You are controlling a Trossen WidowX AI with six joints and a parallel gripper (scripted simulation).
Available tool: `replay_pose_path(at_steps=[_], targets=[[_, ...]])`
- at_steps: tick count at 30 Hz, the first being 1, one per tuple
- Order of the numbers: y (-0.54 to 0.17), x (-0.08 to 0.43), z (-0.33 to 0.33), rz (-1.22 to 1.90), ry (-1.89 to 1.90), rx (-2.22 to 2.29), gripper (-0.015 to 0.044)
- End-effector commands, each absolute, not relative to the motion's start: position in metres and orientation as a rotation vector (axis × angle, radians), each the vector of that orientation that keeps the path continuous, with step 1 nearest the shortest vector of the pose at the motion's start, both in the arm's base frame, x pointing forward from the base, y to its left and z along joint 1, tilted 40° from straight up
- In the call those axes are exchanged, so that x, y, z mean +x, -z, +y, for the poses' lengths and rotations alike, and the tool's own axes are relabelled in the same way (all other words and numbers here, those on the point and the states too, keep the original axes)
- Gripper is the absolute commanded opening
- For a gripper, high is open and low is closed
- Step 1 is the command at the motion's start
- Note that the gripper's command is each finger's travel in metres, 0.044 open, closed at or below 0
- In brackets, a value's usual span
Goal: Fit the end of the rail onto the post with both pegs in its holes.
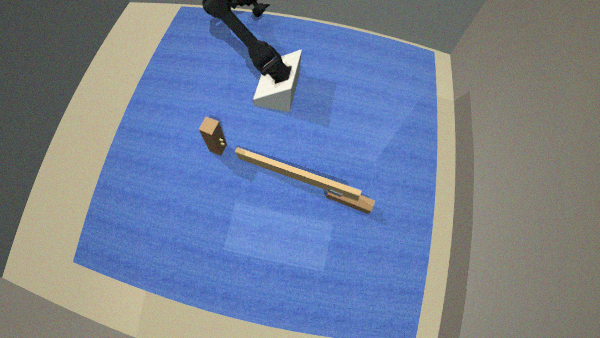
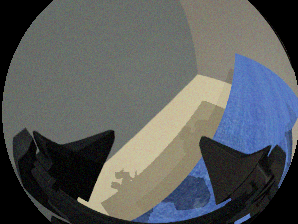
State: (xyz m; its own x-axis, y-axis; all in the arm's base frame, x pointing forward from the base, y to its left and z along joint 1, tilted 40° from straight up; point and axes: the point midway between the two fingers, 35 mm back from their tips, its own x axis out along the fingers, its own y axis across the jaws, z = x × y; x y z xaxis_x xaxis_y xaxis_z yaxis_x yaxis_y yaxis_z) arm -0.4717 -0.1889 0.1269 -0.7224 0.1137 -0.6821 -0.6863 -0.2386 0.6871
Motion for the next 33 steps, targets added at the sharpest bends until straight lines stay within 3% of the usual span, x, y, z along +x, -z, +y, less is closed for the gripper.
replay_pose_path(at_steps=[1,33], targets=[[-0.143,-0.458,-0.218,1.441,-2.153,-0.775,0.0440],[-0.246,-0.291,-0.393,0.668,-3.295,-1.122,0.0440]])
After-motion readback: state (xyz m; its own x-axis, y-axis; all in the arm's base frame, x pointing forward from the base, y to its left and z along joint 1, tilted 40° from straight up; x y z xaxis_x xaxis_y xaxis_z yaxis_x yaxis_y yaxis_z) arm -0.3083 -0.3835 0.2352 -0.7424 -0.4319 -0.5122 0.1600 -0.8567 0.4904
